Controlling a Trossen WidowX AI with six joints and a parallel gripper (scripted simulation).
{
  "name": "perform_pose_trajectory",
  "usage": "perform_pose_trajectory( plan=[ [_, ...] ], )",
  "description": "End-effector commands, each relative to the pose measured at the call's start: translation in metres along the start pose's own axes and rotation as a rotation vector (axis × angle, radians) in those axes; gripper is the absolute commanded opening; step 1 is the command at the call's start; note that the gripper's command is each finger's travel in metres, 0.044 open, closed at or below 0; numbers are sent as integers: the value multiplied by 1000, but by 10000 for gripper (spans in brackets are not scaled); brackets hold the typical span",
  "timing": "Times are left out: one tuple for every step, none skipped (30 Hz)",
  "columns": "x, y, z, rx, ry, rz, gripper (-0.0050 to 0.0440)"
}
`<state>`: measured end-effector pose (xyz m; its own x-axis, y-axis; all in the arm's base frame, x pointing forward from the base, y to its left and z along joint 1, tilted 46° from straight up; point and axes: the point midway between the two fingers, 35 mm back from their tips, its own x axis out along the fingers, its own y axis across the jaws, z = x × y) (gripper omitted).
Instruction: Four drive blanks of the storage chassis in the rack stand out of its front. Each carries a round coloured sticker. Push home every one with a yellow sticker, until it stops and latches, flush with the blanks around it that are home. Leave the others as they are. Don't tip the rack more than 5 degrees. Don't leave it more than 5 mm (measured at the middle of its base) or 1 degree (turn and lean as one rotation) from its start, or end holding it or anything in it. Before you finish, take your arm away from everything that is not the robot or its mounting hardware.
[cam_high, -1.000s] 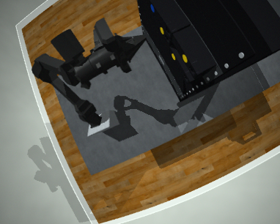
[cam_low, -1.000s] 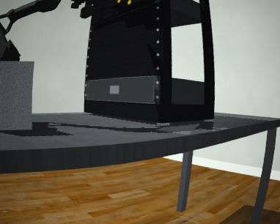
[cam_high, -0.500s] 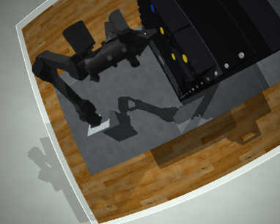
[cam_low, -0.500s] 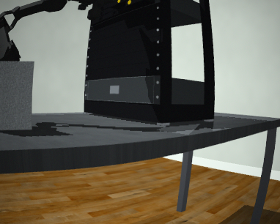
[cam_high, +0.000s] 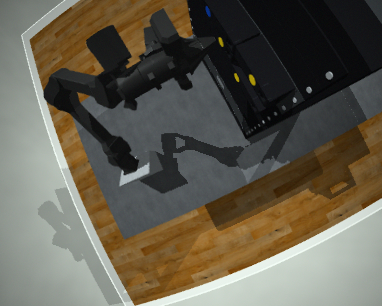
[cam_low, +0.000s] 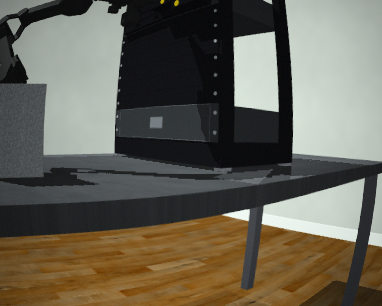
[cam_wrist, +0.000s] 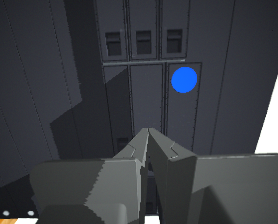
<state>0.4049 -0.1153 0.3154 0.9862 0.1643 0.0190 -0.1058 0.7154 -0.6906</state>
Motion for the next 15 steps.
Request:
perform_pose_trajectory(
  plan=[
    [5,-5,4,-13,-7,-10,0],
    [7,-5,4,-13,-7,-10,0],
    [9,-5,4,-13,-7,-10,0],
    [9,-5,4,-13,-7,-10,0],
    [9,-5,4,-13,-7,-10,0],
    [9,-5,4,-13,-7,-10,0],
    [9,-5,4,-13,-7,-10,0],
    [9,-5,4,-13,-7,-10,0],
    [9,-5,4,-13,-7,-10,0],
    [9,-5,4,-13,-7,-10,0],
    [9,-5,4,-13,-7,-10,0],
    [9,-5,4,-13,-7,-10,0],
    [9,-5,4,-13,-7,-10,0],
    [9,-5,4,-13,-7,-10,0],
    [10,-5,4,-13,-7,-10,0]
  ],
)
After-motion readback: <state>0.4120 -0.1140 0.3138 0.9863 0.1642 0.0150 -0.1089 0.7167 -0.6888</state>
